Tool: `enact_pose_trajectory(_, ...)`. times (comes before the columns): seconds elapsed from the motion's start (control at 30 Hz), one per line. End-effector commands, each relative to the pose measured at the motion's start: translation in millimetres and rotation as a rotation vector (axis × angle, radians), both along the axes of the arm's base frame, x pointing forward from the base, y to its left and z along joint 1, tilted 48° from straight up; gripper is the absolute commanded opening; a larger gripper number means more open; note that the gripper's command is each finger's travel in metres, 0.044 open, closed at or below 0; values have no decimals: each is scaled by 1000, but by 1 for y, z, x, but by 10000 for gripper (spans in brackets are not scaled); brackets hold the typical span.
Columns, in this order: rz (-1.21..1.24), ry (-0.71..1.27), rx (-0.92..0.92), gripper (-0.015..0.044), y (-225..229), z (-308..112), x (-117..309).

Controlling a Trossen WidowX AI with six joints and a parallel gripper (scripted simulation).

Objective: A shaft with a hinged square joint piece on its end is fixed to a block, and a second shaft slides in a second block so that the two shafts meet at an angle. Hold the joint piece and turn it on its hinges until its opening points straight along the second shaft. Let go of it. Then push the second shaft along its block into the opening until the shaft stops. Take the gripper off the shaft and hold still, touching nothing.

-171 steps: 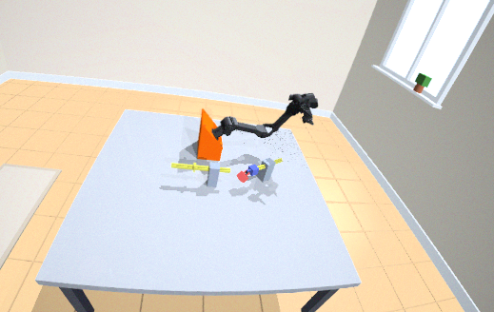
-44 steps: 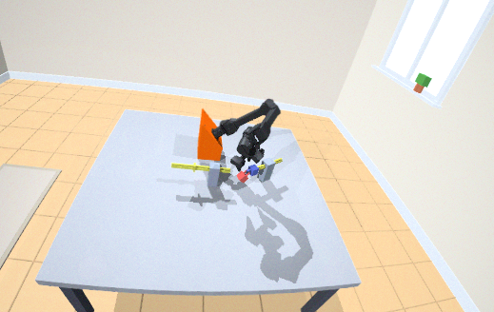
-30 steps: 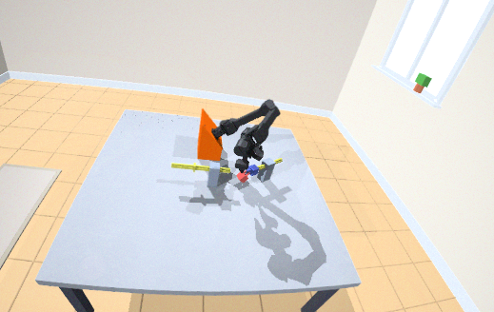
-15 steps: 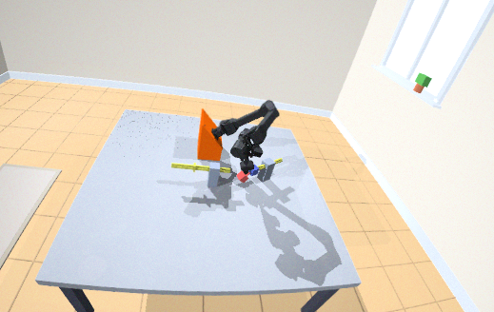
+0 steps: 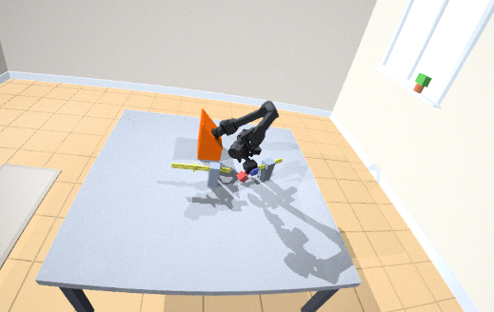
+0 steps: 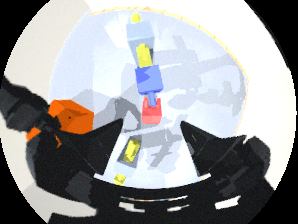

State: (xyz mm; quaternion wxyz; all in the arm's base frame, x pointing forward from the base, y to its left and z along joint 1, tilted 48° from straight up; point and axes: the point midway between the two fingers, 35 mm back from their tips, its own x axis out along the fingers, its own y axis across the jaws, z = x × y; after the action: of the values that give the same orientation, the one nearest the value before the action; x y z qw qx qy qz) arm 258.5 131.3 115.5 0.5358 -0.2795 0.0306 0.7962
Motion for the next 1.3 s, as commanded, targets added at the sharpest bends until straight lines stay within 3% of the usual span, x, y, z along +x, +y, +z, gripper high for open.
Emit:
enact_pose_trajectory(0.0,6,-13,7,440,5,-5,0)
enact_pose_trajectory(0.53,6,-12,11,440,55,-51,-11)
enact_pose_trajectory(1.27,6,-12,14,440,80,-65,-18)
